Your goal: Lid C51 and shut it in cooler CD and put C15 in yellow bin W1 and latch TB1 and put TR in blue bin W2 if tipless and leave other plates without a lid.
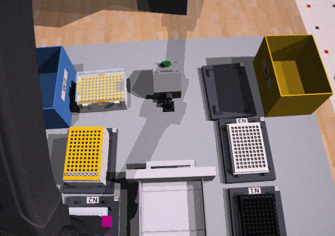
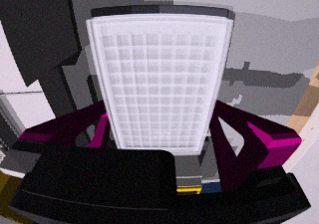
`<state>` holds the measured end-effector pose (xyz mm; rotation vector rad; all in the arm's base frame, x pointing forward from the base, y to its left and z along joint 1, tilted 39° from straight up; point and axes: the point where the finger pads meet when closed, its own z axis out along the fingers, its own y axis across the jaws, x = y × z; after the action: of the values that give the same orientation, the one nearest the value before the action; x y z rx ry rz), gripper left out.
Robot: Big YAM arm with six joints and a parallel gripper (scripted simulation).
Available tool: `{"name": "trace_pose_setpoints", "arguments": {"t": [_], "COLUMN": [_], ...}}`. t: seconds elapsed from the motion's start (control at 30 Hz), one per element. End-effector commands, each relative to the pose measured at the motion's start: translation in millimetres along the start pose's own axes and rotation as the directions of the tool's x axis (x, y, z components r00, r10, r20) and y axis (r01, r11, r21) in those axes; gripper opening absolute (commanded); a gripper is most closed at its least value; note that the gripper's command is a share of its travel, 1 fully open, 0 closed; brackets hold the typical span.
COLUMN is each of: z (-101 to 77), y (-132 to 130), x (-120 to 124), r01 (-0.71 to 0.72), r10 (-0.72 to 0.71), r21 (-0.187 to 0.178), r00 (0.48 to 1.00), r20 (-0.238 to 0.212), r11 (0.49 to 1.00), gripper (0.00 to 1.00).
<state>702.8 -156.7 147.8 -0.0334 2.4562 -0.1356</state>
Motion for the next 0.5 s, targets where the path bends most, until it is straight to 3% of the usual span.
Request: {"name": "trace_pose_setpoints", "arguments": {"t": [0.0, 0.47], "z": [-27.8, -43.9], "y": [-8.5, -9.8], "x": [-10.2, -9.4], "r01": [0.004, 0.005], "r10": [-0.005, -0.005], "r21": [0.011, 0.012], "r00": [1.0, 1.0], "r20": [0.026, 0.026], "r11": [1.0, 1.0], "gripper": [0.0, 0.0]}}
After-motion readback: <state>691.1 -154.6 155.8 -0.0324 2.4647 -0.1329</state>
